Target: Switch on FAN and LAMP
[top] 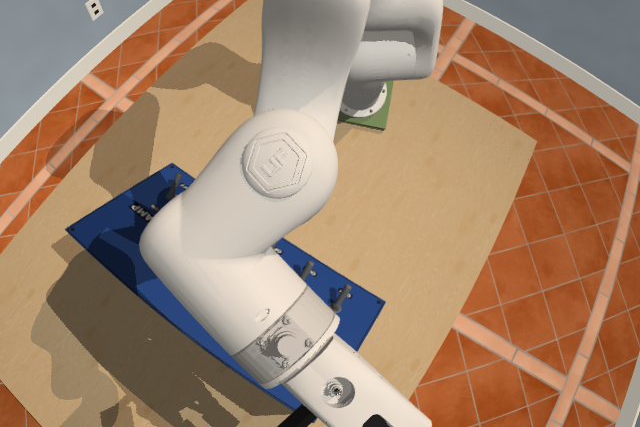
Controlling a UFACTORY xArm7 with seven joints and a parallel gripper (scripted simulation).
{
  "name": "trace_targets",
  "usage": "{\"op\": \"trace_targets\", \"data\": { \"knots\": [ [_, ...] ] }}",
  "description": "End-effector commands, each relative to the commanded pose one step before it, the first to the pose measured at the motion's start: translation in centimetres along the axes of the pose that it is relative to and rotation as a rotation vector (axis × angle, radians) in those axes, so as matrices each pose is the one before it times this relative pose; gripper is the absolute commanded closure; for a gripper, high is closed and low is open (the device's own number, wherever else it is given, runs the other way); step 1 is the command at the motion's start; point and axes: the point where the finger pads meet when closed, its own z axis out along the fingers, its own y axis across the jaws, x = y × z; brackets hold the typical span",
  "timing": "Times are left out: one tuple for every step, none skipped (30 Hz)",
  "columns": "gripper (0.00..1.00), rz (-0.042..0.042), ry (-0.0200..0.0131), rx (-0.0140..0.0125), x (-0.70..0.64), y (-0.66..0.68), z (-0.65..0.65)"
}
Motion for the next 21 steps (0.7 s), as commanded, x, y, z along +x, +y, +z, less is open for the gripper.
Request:
{"op": "trace_targets", "data": {
  "knots": [
    [0.0,-0.0029,0.00077,0.0021,-0.202,-0.466,-0.163],
    [0.0,0.0,0.0,0.0,-0.016,-0.021,-0.009],
    [0.0,0.0,0.0,0.0,-0.008,-0.011,-0.005],
    [0.0,0.0,0.0,0.0,-0.003,-0.004,-0.002],
    [0.0,0.0,0.0,0.0,0.0,-0.001,0.0],
    [0.0,0.0,0.0,0.0,0.0,0.0,0.0],
    [0.0,0.0,0.0,0.0,0.0,0.0,0.0],
    [0.0,0.00031,0.00025,0.00018,0.003,-0.004,0.0],
    [0.0,0.00205,0.0017,0.0012,0.018,-0.026,-0.002],
    [0.0,0.00529,0.00437,0.00307,0.046,-0.066,-0.005],
    [0.0,0.0098,0.00802,0.00564,0.085,-0.12,-0.009],
    [0.0,0.01537,0.01242,0.00872,0.129,-0.18,-0.017],
    [0.0,0.02184,0.01731,0.01212,0.177,-0.241,-0.027],
    [0.0,0.02908,0.0225,0.01568,0.224,-0.293,-0.043],
    [0.0,0.03696,0.02776,0.01919,0.268,-0.33,-0.064],
    [0.0,0.04533,0.03295,0.02247,0.308,-0.342,-0.093],
    [0.0,0.05404,0.03794,0.02533,0.344,-0.322,-0.132],
    [0.0,0.06286,0.04267,0.02762,0.381,-0.266,-0.182],
    [0.0,0.0,0.0,0.0,0.0,0.0,0.0],
    [0.0,0.07155,0.04711,0.0292,0.425,-0.169,-0.245],
    [0.0,0.0,0.0,0.0,0.0,0.0,0.0]
  ]
}}
